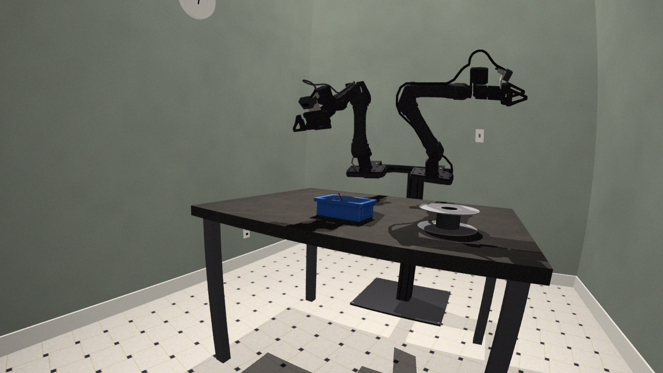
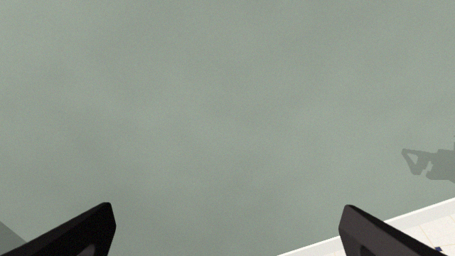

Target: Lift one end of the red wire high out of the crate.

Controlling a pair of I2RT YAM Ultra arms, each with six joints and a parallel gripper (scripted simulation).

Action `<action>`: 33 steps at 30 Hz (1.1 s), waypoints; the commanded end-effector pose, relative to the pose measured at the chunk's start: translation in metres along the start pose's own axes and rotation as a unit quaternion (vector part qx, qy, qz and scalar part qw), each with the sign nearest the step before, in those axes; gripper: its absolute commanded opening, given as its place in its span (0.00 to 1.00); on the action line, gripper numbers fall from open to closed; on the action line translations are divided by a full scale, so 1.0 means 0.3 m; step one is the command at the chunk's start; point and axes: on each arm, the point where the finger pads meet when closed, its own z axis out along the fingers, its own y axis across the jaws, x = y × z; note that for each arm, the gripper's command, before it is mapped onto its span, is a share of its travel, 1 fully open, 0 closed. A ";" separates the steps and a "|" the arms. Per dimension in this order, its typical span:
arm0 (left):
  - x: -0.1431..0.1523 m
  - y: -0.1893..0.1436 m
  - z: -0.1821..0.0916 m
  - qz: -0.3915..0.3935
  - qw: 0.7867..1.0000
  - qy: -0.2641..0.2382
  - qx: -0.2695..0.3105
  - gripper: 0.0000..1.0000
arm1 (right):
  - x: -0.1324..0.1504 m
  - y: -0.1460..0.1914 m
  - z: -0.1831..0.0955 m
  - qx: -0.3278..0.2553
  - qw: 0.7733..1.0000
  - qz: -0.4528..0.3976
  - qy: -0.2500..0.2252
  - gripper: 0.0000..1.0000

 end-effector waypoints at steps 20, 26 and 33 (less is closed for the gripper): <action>0.024 0.027 0.011 0.001 1.000 0.005 -0.011 1.00 | 0.011 0.084 0.047 -0.005 0.988 -0.153 0.002 0.86; 0.024 0.027 0.011 0.001 1.000 0.005 -0.011 1.00 | 0.095 0.142 0.096 -0.011 0.965 -0.259 0.025 0.77; 0.024 0.027 0.011 0.001 1.000 0.005 -0.011 1.00 | 0.212 0.226 0.146 -0.026 0.914 -0.401 0.053 0.64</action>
